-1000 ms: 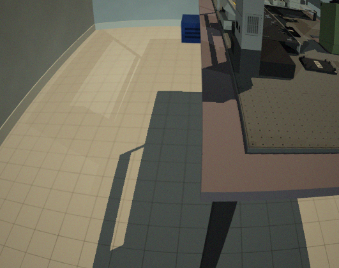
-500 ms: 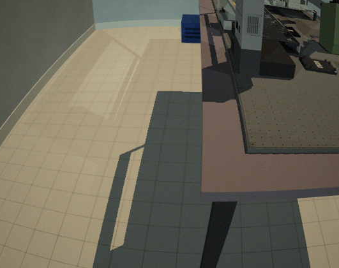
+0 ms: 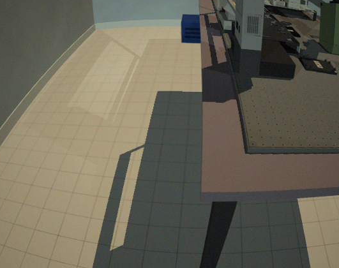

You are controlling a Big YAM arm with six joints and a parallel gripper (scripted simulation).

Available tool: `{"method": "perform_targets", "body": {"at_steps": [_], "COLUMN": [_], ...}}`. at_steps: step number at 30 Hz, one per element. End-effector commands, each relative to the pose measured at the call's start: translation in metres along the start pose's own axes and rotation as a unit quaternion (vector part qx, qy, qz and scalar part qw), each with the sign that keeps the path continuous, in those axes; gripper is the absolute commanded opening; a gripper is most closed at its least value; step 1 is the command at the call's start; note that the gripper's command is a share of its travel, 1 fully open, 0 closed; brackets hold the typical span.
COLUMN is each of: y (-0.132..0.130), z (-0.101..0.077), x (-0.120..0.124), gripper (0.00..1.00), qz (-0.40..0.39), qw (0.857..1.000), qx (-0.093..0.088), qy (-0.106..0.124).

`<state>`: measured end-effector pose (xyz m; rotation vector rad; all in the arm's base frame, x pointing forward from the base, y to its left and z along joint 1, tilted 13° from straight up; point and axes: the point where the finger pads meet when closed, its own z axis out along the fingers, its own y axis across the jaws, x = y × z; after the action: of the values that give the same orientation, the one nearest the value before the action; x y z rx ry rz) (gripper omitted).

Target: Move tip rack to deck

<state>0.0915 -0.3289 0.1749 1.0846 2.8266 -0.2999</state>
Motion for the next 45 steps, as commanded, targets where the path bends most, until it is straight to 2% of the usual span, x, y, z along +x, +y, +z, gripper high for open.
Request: {"method": "perform_targets", "body": {"at_steps": [1,12,16,29,31,32,33,41,42,45], "y": [0.013,0.067,0.077,0.139,0.139,0.142,0.149,0.188,0.192,0.207], "z": [-0.011,-0.009,-0.009,-0.008,-0.008,-0.016,-0.007,-0.007,-0.010,-0.004], "x": [-0.001,0.014,0.017,0.033,0.033,0.026,0.036,0.046,0.044,0.051], "gripper": [1.00,1.00,1.00,1.00,1.00,1.00,1.00,1.00,1.00,1.00], "qz": [-0.043,-0.153,-0.172,-0.299,-0.299,-0.301,-0.310,-0.381,-0.380,-0.382], "qw": [0.999,0.988,0.985,0.954,0.954,0.954,0.951,0.925,0.925,0.924], "qx": [0.008,0.005,0.005,0.004,0.004,0.008,0.004,0.003,0.004,0.002], "qy": [-0.013,-0.010,-0.010,-0.009,-0.009,-0.019,-0.009,-0.009,-0.012,-0.002]}}
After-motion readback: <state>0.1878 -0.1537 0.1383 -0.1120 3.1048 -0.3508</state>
